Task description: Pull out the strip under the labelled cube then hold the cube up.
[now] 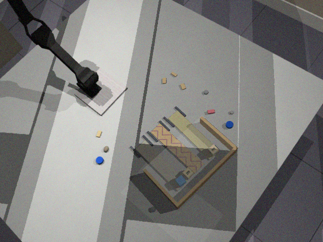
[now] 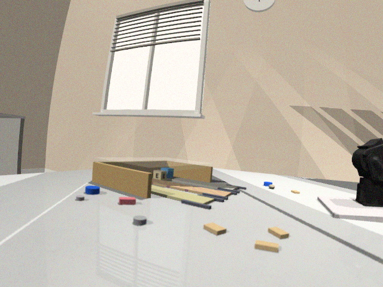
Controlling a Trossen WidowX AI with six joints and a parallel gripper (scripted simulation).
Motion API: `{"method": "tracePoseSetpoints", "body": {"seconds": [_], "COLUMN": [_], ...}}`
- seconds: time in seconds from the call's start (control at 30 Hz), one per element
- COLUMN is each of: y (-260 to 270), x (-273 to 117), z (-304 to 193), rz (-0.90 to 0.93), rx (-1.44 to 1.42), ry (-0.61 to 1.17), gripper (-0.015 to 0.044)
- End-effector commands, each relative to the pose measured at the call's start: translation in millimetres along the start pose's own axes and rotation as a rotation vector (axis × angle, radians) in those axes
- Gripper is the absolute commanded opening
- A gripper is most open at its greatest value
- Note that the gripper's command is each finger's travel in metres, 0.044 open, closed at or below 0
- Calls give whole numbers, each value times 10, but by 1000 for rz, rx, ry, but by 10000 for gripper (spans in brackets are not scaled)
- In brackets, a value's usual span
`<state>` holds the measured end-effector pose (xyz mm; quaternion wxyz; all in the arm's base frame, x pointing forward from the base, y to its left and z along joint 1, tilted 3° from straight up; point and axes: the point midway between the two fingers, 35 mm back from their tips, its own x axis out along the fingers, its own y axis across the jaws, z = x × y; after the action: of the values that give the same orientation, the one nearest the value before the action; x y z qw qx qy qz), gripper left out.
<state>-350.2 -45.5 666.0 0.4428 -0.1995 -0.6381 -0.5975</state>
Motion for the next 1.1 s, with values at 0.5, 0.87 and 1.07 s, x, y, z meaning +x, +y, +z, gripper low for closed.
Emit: {"method": "tracePoseSetpoints", "body": {"seconds": [0.5, 0.87, 1.07], "y": [1593, 2996, 3520], "x": [-529, -1680, -2519], "z": [-411, -944, -1232], "rz": [425, 869, 1092], "rx": [161, 280, 332], "ry": [108, 337, 515], "gripper": [400, 400, 400]}}
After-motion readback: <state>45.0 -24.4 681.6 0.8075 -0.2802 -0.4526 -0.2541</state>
